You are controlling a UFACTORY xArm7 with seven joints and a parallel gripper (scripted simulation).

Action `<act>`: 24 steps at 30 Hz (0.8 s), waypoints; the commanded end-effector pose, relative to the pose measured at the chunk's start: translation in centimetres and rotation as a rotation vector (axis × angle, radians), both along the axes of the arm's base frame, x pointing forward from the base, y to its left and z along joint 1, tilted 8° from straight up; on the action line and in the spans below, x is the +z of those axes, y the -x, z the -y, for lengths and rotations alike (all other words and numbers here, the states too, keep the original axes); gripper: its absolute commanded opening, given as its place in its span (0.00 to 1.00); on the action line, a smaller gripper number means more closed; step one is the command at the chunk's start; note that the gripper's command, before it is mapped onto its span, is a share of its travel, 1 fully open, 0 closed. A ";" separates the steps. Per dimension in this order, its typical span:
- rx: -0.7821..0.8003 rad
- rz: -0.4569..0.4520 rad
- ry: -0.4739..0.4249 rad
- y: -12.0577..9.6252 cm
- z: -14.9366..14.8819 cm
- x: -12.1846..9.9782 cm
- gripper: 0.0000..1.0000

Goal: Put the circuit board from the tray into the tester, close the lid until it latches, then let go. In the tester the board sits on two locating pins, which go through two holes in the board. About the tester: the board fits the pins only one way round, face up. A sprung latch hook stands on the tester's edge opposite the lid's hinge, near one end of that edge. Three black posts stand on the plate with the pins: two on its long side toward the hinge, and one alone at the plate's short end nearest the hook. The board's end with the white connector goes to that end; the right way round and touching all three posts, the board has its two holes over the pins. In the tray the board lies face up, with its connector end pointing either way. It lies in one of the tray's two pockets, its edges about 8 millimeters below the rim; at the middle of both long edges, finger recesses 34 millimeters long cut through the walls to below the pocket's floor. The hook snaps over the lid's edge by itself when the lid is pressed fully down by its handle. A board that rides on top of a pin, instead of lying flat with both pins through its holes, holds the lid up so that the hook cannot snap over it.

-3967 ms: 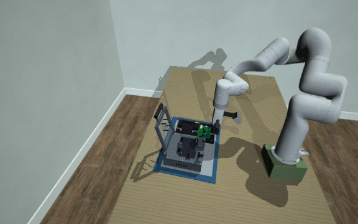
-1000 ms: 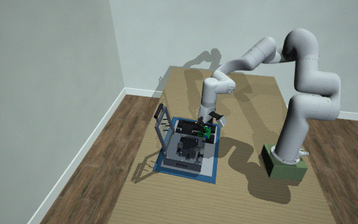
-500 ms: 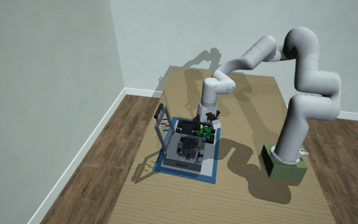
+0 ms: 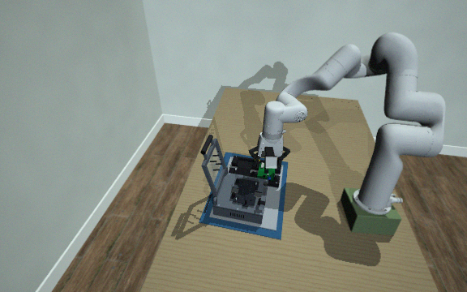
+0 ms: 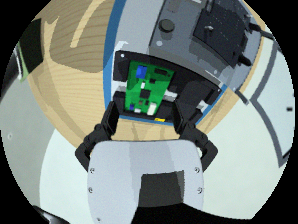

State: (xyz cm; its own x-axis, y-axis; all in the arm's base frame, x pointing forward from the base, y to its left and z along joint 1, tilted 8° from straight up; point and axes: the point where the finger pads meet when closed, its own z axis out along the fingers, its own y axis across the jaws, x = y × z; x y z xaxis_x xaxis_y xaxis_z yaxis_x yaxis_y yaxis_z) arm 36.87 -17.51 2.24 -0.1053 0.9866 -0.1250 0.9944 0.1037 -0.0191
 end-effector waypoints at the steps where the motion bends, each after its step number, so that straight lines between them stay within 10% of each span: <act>1: -0.159 0.026 0.012 -0.1 0.0 0.1 1.00; 24: -0.268 0.041 0.012 -0.1 0.0 0.1 1.00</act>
State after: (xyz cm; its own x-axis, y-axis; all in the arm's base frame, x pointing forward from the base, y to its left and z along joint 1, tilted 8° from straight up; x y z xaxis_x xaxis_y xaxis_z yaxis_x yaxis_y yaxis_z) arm 36.87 -17.50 2.23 0.1651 0.9770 -0.1348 0.9863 -0.1640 0.0191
